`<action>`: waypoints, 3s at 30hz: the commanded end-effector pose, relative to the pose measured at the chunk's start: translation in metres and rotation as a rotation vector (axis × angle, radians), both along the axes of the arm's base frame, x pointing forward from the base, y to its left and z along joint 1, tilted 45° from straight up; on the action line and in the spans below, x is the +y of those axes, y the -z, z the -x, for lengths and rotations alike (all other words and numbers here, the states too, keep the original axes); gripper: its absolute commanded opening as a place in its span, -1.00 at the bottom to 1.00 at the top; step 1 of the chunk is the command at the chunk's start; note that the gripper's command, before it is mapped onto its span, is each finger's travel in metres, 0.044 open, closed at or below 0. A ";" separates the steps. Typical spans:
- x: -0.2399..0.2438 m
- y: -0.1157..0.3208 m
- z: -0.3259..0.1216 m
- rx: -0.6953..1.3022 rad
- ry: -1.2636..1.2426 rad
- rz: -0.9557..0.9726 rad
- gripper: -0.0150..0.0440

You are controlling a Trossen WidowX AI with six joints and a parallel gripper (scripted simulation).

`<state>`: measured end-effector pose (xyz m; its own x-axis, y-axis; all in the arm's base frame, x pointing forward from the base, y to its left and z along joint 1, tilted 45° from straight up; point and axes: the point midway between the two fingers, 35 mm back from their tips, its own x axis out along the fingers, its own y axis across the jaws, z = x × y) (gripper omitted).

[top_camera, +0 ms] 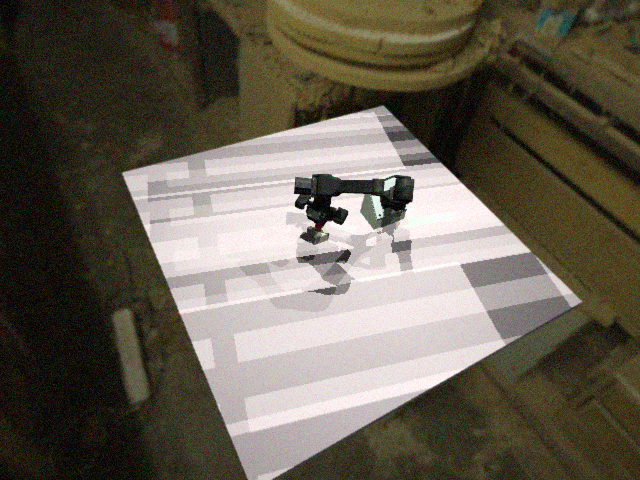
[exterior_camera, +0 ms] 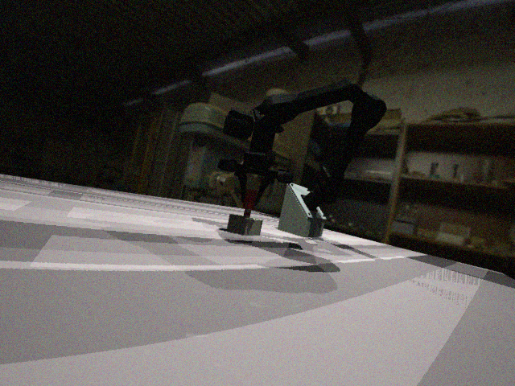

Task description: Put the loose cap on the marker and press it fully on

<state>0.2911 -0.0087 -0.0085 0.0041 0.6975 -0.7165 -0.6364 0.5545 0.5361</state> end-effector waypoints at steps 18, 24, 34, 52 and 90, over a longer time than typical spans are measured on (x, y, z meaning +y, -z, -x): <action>-0.017 -0.015 -0.002 0.000 0.005 0.003 1.00; -0.053 -0.053 0.000 0.002 0.000 0.003 1.00; -0.046 -0.049 0.003 0.357 0.368 -0.002 0.38; -0.045 -0.048 0.004 0.452 0.466 -0.004 -0.49; -0.021 -0.023 0.002 0.442 0.467 -0.001 -0.49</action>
